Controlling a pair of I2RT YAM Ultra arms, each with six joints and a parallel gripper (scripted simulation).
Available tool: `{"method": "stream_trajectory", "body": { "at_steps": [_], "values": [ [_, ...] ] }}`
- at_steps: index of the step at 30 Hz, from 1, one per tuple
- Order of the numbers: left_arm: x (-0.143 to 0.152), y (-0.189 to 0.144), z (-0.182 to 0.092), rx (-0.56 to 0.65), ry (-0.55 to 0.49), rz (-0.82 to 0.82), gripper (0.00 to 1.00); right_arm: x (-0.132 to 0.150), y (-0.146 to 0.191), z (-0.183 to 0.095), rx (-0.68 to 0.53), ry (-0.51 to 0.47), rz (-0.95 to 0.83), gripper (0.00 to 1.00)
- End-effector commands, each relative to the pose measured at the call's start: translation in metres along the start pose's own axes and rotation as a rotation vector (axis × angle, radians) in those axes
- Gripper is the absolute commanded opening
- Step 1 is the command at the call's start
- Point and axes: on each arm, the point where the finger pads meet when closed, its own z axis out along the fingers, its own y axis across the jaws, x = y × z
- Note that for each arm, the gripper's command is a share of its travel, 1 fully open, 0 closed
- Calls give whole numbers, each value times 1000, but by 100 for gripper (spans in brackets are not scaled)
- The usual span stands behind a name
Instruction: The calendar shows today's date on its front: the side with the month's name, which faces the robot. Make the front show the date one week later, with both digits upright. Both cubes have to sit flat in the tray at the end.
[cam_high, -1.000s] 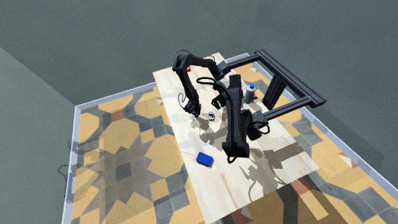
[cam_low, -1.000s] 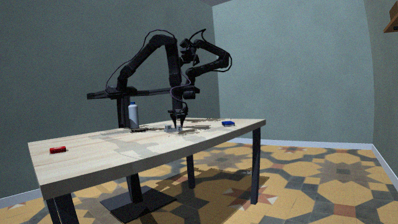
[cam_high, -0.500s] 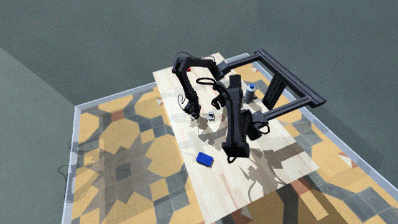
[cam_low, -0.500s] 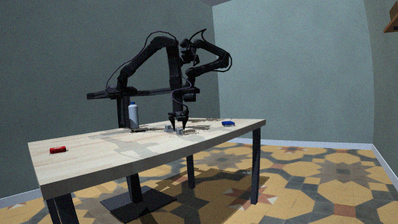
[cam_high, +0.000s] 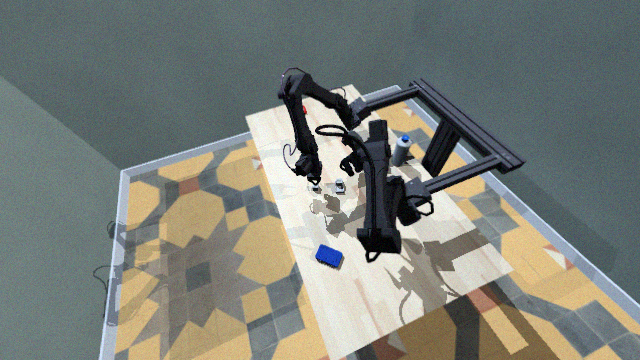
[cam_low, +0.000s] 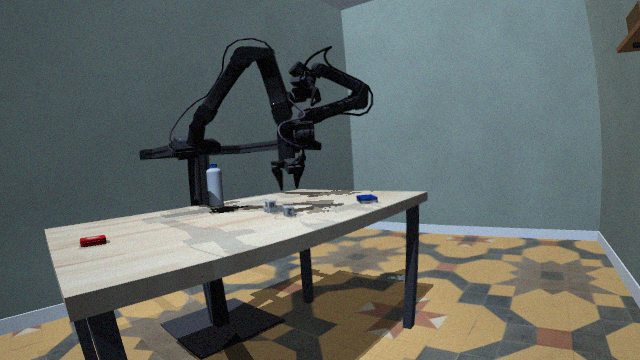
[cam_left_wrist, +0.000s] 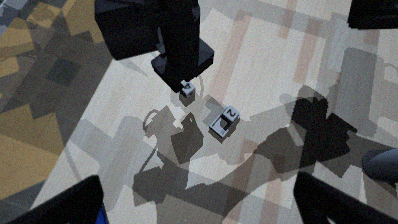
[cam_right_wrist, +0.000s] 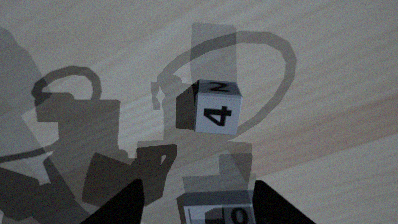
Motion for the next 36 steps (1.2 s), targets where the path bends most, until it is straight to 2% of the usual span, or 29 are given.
{"method": "stream_trajectory", "body": {
  "at_steps": [1,5,7,9,12,17,24,26,32,36],
  "values": [
    [4,3,1,-24,11,25,100,33,-12,-9,32,122,-166,56],
    [4,3,1,-24,11,25,100,71,-32,0,64,245,-415,56],
    [4,3,1,-24,11,25,100,81,-36,0,62,270,-520,56],
    [4,3,1,-24,11,25,100,81,-36,0,62,270,-520,56],
    [4,3,1,-24,11,25,100,91,-37,4,40,275,-696,56],
    [-1,3,0,-20,0,4,100,104,-43,12,25,238,-1004,56],
    [-1,3,0,-20,0,4,100,109,-37,23,16,119,-1381,56],
    [-1,3,0,-20,0,4,100,109,-37,23,16,119,-1381,56],
    [-1,3,0,-20,0,4,100,111,-31,31,34,-5,-1609,56],
    [-1,3,0,-20,0,4,100,115,-37,36,54,-21,-1679,56]
  ]
}}
